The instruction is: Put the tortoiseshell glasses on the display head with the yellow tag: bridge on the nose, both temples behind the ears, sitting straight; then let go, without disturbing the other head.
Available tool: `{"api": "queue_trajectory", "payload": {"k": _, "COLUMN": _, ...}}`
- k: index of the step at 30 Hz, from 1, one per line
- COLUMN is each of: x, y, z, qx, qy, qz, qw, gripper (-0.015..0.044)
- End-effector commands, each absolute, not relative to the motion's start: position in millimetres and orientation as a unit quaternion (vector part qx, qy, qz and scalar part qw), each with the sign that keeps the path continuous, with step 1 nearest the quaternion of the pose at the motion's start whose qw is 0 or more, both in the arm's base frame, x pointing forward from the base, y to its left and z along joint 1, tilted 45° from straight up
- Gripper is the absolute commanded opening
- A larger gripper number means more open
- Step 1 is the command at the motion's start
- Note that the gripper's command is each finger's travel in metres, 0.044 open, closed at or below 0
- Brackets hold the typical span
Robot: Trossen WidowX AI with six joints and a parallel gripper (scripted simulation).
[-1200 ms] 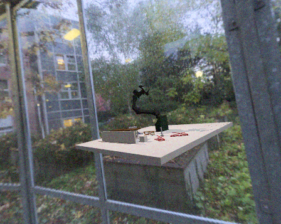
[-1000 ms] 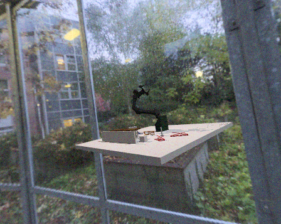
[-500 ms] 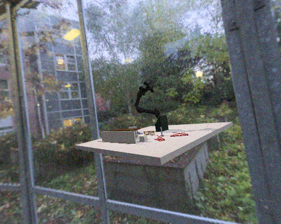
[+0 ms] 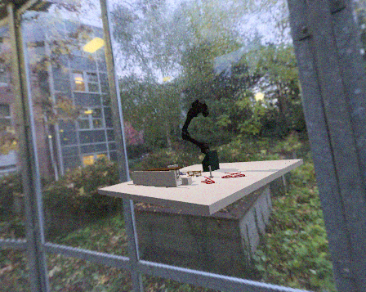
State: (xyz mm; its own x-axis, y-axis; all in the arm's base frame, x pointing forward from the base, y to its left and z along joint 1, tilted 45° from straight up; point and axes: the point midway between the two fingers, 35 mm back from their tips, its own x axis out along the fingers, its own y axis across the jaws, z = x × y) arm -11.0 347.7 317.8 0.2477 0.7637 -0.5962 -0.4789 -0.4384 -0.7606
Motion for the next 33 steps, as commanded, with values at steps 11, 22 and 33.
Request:
{"api": "queue_trajectory", "payload": {"k": 11, "x": 139.8, "y": 346.2, "z": 193.4, "qx": -0.72, "qy": 0.096, "qz": 0.482, "qw": 0.49, "gripper": 0.02}}
{"api": "queue_trajectory", "payload": {"k": 22, "x": 267.1, "y": 243.6, "z": 75.7, "qx": -0.767, "qy": 0.328, "qz": 0.368, "qw": 0.411, "gripper": 0.02}}
{"api": "queue_trajectory", "payload": {"k": 33, "x": 300.7, "y": 79.0, "z": -23.9, "qx": -0.722, "qy": 0.55, "qz": 0.307, "qw": 0.286, "gripper": 0.02}}
